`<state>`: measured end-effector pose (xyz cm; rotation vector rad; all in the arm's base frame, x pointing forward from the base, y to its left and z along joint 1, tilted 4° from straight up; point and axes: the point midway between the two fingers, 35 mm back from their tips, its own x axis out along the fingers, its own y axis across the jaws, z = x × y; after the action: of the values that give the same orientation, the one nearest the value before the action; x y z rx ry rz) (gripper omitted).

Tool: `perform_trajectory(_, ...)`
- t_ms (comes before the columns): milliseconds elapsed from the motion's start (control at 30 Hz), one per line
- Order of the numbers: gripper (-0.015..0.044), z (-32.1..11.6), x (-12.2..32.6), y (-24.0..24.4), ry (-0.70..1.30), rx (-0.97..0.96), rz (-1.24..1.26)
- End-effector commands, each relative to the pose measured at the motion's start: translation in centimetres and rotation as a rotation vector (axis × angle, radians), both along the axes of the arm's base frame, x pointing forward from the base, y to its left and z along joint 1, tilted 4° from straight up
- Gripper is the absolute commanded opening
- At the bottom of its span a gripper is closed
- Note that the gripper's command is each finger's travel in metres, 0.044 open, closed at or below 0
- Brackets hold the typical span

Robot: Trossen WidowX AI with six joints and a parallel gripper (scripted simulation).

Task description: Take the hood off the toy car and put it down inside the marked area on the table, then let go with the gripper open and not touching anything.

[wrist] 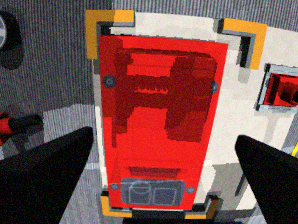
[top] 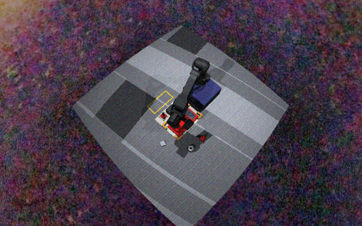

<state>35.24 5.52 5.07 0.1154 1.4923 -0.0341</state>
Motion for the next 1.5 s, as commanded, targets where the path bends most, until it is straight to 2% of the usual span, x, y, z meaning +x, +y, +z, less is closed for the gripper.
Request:
perform_trajectory(0,0.0440,-0.3,0.0,0.1,0.001,0.005,0.004)
perform_trajectory(1467,0.0440,-2.8,0.0,0.3,0.002,0.005,0.004)
